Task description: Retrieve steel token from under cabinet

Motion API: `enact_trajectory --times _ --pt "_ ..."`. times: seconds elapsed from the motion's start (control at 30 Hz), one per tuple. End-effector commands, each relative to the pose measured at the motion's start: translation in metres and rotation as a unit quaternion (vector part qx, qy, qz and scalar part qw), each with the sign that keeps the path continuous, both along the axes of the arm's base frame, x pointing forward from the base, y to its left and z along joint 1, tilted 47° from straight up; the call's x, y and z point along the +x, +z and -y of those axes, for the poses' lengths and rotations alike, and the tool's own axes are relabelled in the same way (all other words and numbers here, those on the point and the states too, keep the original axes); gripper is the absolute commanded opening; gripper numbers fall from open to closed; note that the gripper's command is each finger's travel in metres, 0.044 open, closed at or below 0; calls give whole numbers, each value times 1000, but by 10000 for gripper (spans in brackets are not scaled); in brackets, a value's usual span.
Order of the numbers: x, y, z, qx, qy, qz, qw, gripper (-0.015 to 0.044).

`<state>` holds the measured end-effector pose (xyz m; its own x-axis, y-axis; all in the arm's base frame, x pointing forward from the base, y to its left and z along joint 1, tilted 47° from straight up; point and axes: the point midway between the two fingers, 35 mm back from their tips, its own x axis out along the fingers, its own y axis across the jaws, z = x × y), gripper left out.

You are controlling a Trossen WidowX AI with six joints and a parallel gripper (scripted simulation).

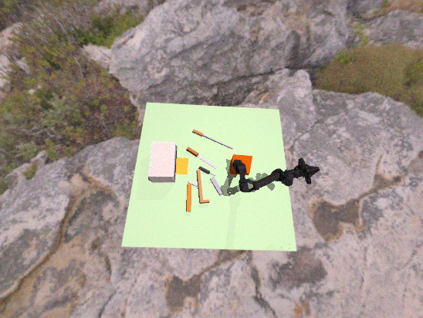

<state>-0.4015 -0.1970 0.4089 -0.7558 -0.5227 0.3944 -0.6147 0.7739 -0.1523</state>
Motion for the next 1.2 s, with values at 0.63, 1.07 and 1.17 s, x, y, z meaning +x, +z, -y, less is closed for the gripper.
enact_trajectory --times 0.63,1.07,1.17 --pt "41 -72 138 -22 188 214 958 270" --pt "110 -125 229 -11 302 373 877 270" --pt "131 -137 247 -5 322 410 853 270"
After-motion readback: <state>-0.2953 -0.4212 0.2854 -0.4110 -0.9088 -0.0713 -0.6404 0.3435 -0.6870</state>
